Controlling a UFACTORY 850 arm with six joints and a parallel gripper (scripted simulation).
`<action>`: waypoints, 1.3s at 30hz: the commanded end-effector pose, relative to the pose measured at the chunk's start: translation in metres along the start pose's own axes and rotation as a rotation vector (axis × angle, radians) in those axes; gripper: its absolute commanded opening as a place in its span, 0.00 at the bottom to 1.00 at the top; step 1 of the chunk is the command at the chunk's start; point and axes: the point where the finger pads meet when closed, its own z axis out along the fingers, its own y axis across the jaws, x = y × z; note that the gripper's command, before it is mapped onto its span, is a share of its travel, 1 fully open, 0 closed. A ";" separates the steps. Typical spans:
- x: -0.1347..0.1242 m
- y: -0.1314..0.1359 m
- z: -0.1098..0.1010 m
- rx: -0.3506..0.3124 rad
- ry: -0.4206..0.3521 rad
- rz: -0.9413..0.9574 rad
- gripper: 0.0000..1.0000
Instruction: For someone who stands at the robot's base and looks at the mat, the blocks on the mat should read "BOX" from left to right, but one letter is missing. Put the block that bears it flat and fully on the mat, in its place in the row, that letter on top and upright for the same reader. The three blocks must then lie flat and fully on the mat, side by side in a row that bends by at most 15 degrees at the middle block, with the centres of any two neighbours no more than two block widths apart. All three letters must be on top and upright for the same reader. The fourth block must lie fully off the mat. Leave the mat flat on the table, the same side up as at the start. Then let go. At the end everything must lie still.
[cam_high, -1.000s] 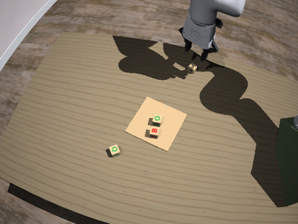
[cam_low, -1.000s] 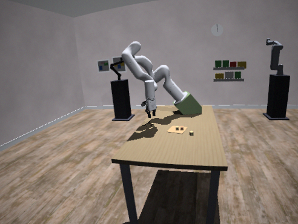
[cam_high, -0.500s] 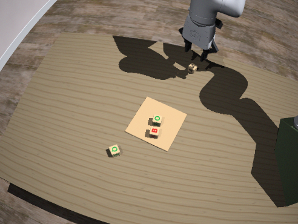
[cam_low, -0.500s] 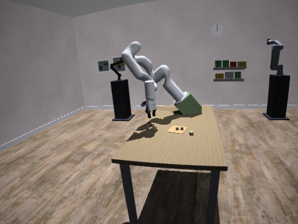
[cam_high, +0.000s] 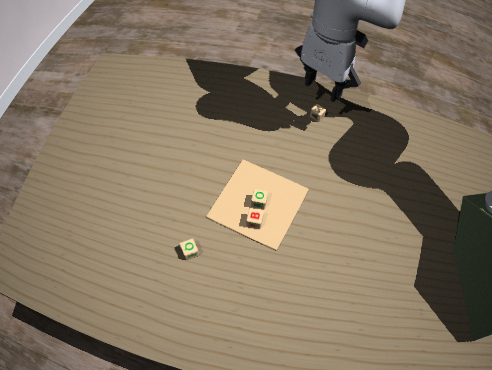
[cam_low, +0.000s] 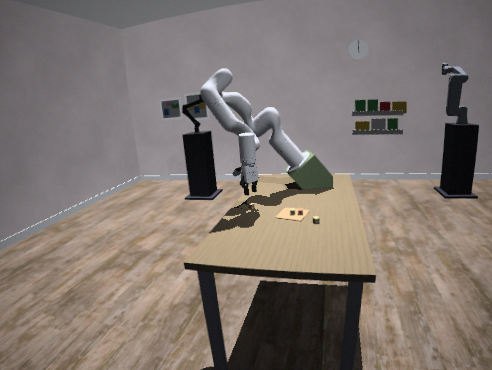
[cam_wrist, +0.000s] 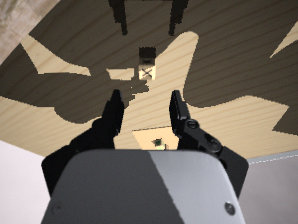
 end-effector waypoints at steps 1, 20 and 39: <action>0.000 0.000 0.000 0.001 0.000 0.000 0.63; 0.000 0.000 0.012 0.001 0.000 0.000 0.63; 0.000 0.000 0.038 0.001 0.000 0.000 0.63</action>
